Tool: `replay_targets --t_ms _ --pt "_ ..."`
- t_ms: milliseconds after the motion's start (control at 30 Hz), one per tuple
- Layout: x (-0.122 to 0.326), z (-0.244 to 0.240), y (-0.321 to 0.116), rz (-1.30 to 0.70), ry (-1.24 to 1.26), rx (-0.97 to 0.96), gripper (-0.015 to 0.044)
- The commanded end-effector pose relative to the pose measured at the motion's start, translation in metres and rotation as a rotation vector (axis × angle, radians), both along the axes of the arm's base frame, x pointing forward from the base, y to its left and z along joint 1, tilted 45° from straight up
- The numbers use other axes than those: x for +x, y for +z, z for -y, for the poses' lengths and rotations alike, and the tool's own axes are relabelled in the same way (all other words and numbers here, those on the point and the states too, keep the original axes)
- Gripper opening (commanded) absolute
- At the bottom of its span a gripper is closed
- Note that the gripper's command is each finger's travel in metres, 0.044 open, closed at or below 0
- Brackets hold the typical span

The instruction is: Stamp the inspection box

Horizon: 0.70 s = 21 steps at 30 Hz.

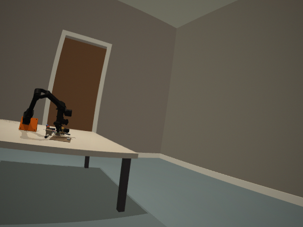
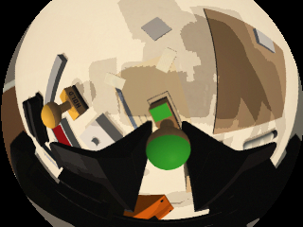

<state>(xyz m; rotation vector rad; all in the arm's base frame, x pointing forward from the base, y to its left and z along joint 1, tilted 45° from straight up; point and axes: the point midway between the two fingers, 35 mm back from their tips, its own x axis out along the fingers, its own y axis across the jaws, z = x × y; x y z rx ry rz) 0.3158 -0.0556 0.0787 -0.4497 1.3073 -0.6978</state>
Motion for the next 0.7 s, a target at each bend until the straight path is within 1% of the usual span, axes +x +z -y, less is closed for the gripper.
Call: replay_targets --t_ms 0,667 --pt "0.0004 0.0023 -0.0004 0.000 -0.003 -0.004 0.0000" --pt "0.0001 -0.0004 0.0022 0.000 -0.003 -0.003 0.0000"
